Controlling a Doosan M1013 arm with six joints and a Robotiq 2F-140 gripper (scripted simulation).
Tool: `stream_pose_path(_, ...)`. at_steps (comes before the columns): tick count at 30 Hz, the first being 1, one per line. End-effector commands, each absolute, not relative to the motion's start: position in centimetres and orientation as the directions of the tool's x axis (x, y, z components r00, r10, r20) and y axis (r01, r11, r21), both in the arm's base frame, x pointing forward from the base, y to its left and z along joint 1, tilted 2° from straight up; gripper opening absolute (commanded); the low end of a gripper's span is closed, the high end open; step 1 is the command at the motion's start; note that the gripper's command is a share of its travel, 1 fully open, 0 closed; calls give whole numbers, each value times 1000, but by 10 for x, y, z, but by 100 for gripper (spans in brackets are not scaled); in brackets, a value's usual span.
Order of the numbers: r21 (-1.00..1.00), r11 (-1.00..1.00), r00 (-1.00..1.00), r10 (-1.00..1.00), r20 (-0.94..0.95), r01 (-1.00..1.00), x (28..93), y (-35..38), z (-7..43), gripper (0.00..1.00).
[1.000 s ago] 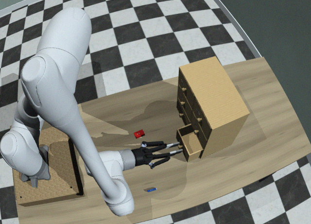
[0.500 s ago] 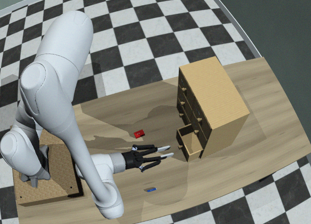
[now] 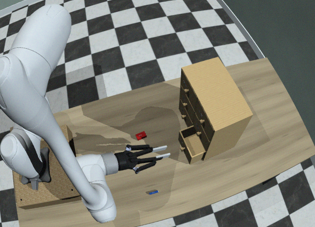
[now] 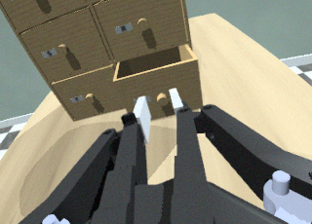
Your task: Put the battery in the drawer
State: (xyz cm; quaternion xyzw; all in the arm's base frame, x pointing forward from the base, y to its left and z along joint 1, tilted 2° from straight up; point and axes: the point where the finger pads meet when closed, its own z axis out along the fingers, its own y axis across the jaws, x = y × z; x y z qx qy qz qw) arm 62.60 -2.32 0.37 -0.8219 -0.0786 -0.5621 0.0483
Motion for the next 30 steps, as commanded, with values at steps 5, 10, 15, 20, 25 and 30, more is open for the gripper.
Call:
stream_pose_path(5,3,-983,369,71,927,182,598,-29,50,20)
stream_pose_path(10,3,-983,369,71,927,182,597,-29,53,20)
stream_pose_path(15,3,-983,375,72,924,183,597,-29,53,20)
stream_pose_path(20,2,-983,394,76,916,183,595,-29,55,20)
stream_pose_path(25,2,-983,447,85,891,183,590,-30,60,20)
stream_pose_path(30,2,-983,536,102,838,183,582,-31,69,20)
